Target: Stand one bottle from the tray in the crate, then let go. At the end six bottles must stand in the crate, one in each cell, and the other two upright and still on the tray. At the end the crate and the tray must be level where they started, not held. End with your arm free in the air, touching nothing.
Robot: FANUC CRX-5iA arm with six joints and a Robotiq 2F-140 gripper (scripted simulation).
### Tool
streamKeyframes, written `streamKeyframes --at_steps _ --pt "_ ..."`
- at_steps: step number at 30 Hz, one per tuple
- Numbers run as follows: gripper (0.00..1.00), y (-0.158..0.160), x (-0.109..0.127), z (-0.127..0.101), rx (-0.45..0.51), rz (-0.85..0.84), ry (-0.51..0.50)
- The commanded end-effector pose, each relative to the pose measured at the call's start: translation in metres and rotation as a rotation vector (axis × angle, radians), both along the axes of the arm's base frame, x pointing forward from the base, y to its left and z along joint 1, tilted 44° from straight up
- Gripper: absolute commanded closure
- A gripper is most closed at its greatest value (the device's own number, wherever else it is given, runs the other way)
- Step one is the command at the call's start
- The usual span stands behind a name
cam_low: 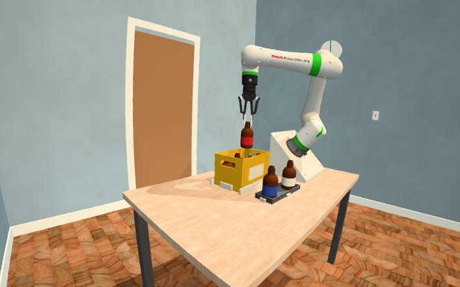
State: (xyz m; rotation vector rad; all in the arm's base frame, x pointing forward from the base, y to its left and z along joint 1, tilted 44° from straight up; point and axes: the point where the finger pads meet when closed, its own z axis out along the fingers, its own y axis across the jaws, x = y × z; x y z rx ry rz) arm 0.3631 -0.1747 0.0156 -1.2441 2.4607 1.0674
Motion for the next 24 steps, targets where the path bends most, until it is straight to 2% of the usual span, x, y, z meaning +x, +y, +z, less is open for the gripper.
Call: streamKeyframes --at_steps 1,24 --pt "1.00 -0.0002 0.0001 0.0001 0.000 0.000 0.000" --pt "1.00 -0.0002 0.0001 0.0000 0.000 0.000 0.000"
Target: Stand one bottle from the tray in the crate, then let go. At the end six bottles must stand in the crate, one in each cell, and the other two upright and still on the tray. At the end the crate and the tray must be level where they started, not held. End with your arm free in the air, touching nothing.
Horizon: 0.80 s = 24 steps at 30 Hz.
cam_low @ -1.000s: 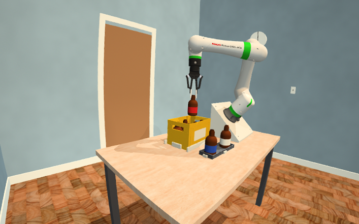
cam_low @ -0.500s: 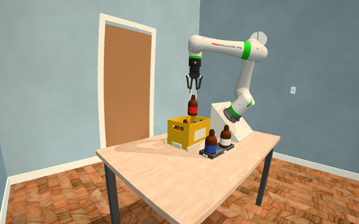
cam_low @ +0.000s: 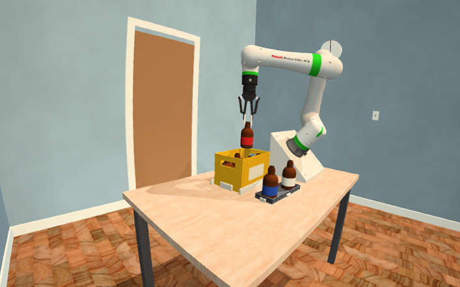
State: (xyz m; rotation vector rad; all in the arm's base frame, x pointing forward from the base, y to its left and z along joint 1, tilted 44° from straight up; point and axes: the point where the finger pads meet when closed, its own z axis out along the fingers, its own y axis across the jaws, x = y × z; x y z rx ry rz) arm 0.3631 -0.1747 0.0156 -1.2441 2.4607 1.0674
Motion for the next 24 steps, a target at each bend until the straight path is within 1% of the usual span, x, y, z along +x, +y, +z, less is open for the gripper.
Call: streamKeyframes --at_steps 1,12,24 --pt "1.00 -0.0001 0.0001 0.0000 0.000 0.000 0.000" --pt "1.00 0.0016 -0.0003 -0.0019 0.000 0.000 0.000" --pt "1.00 0.0088 -0.0019 -0.0097 0.000 0.000 0.000"
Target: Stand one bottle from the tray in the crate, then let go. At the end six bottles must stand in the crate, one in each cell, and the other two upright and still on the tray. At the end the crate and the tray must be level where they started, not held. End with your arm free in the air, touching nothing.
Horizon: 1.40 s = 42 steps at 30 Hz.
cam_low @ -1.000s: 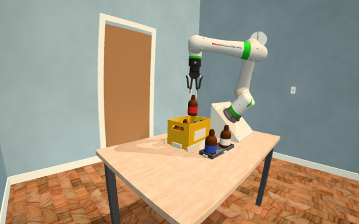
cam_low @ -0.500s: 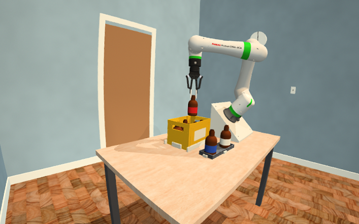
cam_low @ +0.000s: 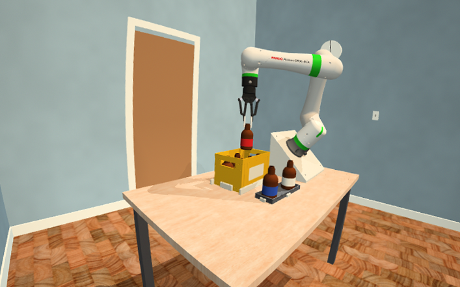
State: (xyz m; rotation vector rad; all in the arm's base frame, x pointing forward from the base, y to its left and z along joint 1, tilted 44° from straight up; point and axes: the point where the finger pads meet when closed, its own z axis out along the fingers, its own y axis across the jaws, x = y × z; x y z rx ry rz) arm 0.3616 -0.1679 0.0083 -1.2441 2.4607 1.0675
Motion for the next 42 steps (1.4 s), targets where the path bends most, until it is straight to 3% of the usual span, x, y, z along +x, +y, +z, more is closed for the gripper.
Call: streamKeyframes --at_steps 1,42 --pt "1.00 0.003 -0.001 -0.003 0.000 0.000 0.000" --pt "1.00 0.019 -0.004 -0.021 0.000 0.000 0.000"
